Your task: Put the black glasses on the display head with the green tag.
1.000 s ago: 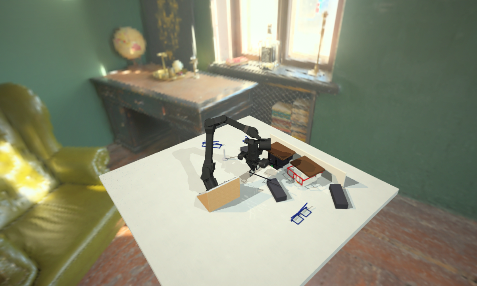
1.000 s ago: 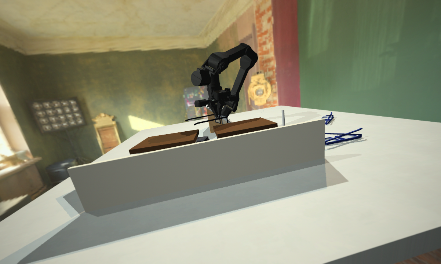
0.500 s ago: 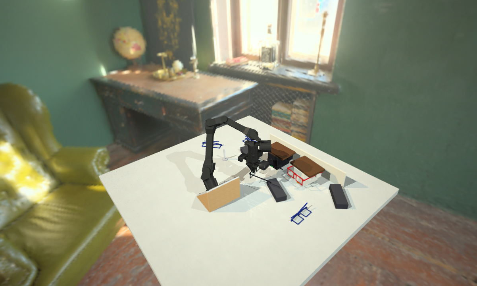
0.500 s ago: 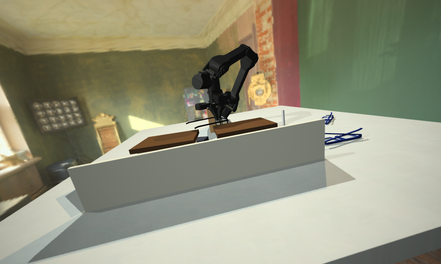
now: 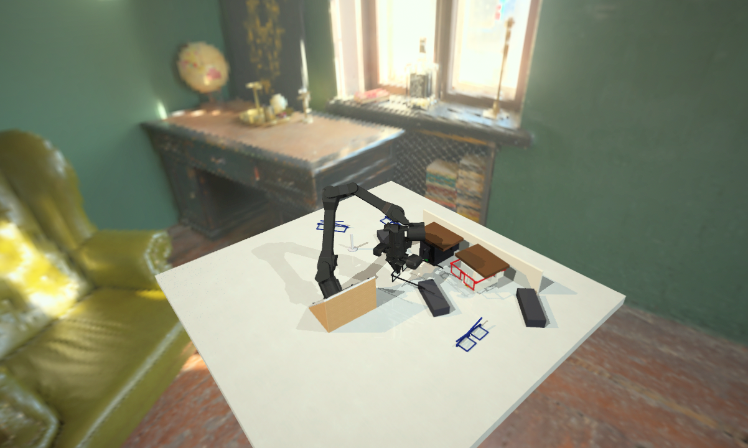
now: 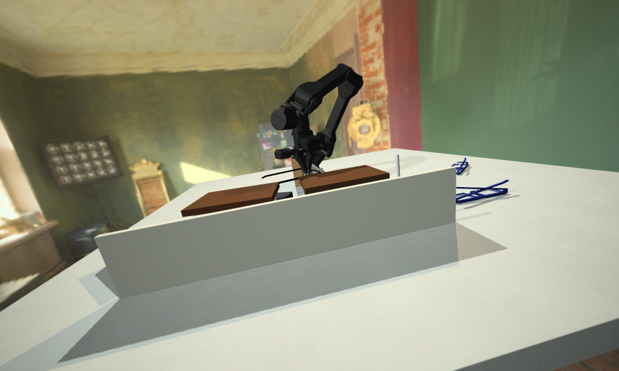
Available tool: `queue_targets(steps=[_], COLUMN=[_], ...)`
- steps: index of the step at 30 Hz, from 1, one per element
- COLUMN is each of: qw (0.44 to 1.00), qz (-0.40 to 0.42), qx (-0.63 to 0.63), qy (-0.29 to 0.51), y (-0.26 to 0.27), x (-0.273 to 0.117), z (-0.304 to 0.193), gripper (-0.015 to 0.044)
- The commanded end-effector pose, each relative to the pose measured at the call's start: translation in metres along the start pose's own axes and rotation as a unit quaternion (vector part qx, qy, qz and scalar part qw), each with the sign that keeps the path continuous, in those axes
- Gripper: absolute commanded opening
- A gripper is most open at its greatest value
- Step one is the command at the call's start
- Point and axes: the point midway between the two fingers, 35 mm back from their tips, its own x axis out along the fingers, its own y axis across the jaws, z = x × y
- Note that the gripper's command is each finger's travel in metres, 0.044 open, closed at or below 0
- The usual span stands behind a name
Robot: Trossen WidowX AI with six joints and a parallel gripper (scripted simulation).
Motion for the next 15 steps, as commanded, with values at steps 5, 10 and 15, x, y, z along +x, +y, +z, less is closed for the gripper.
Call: queue_targets(steps=[5,10,15], qw=[1.000,1.000,1.000], qz=[0.006,0.006,0.006], qx=[0.004,0.004,0.004], qy=[0.003,0.003,0.002], y=[0.002,0.002,0.002], x=[0.010,0.015,0.019], z=[-0.002,-0.002,-0.002], gripper=[0.0000,0.0000,0.0000])
